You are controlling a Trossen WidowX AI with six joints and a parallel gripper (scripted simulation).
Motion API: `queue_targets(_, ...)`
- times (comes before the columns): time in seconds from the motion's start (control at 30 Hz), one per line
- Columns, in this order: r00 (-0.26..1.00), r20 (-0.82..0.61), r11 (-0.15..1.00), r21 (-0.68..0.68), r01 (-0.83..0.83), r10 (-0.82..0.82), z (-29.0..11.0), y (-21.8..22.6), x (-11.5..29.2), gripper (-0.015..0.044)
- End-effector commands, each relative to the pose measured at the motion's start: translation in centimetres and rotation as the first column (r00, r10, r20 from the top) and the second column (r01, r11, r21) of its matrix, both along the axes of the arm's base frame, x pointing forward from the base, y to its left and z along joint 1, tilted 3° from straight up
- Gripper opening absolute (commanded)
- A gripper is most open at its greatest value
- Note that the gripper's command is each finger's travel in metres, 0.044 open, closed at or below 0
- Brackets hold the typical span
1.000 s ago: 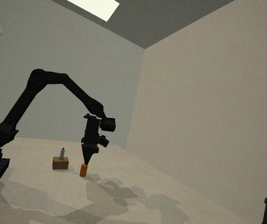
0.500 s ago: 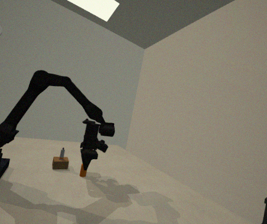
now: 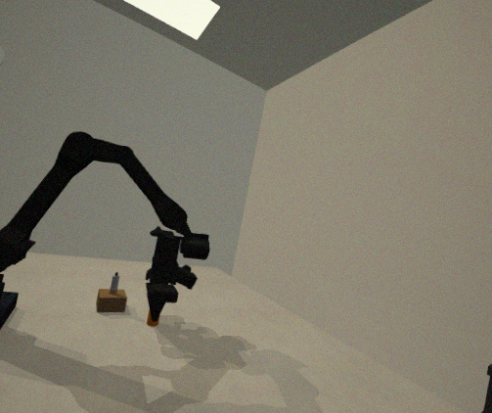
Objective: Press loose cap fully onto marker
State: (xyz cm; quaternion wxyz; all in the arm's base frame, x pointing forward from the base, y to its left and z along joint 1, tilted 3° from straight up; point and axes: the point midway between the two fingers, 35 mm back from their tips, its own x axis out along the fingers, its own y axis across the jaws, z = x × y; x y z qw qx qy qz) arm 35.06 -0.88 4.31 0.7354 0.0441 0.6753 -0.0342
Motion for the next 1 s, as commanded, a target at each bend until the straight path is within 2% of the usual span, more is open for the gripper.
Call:
queue_targets(0.0, 1.000, -0.001, 1.000, 0.004, 0.000, 0.000, -0.1, 0.0, 0.0, 0.0132)
queue_targets(0.27, 1.000, -0.001, 1.000, 0.004, 0.000, 0.000, -0.1, 0.0, 0.0, 0.0078)
queue_targets(0.37, 1.000, -0.001, 1.000, 0.004, 0.000, 0.000, 0.3, 0.0, 0.0, 0.0000)
queue_targets(0.97, 1.000, -0.001, 1.000, 0.003, 0.000, 0.000, 5.7, -0.1, -0.5, 0.0000)
